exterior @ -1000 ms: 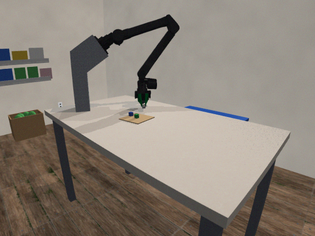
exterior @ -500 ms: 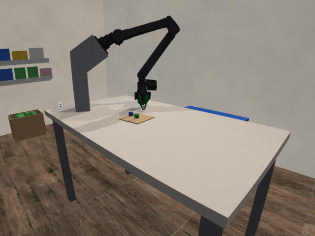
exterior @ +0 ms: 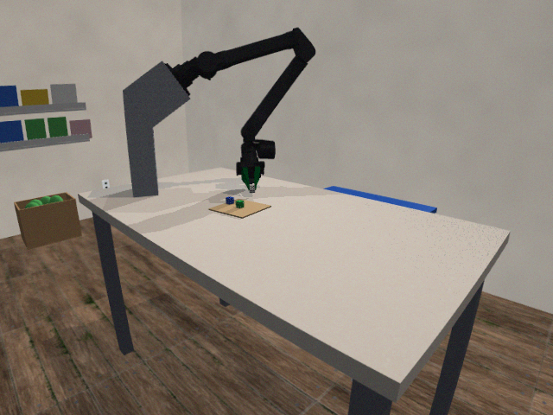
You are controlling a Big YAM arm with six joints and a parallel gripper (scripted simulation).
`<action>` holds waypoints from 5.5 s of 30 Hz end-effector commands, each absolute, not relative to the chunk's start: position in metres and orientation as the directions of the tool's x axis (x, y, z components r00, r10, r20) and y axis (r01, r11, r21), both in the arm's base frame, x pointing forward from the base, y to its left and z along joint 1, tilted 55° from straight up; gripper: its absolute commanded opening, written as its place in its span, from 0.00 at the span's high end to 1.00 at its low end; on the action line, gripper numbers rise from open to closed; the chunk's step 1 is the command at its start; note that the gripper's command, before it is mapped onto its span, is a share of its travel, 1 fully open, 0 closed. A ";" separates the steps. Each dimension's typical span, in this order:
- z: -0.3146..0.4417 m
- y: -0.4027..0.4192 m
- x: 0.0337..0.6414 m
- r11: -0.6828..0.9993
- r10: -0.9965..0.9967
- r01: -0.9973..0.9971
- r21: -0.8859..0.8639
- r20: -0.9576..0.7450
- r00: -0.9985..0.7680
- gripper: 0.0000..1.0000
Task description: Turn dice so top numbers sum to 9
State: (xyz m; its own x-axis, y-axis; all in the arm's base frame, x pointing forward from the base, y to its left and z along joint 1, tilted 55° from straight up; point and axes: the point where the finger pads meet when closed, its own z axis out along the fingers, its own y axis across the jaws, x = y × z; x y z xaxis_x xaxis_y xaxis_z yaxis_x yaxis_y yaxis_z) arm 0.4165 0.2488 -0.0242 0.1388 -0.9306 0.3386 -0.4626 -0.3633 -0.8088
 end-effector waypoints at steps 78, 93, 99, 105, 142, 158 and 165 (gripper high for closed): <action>-0.036 0.254 0.409 -0.373 -0.927 -0.469 -0.801 0.344 0.151 0.85; -0.036 0.254 0.409 -0.373 -0.927 -0.469 -0.801 0.344 0.151 0.70; -0.036 0.254 0.409 -0.373 -0.927 -0.469 -0.801 0.344 0.151 0.66; -0.036 0.254 0.409 -0.373 -0.927 -0.469 -0.801 0.344 0.151 0.66; -0.035 0.253 0.408 -0.373 -0.927 -0.470 -0.800 0.344 0.150 0.66; -0.014 0.249 0.368 -0.378 -0.925 -0.474 -0.795 0.350 0.149 0.66; -0.010 0.249 0.362 -0.378 -0.925 -0.474 -0.795 0.350 0.150 0.66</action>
State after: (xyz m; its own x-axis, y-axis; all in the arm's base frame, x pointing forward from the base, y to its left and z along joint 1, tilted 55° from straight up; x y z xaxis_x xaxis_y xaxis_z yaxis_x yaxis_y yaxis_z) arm 0.3777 0.2584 -0.0099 0.1427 -0.9270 0.3468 -0.4646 -0.3721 -0.8035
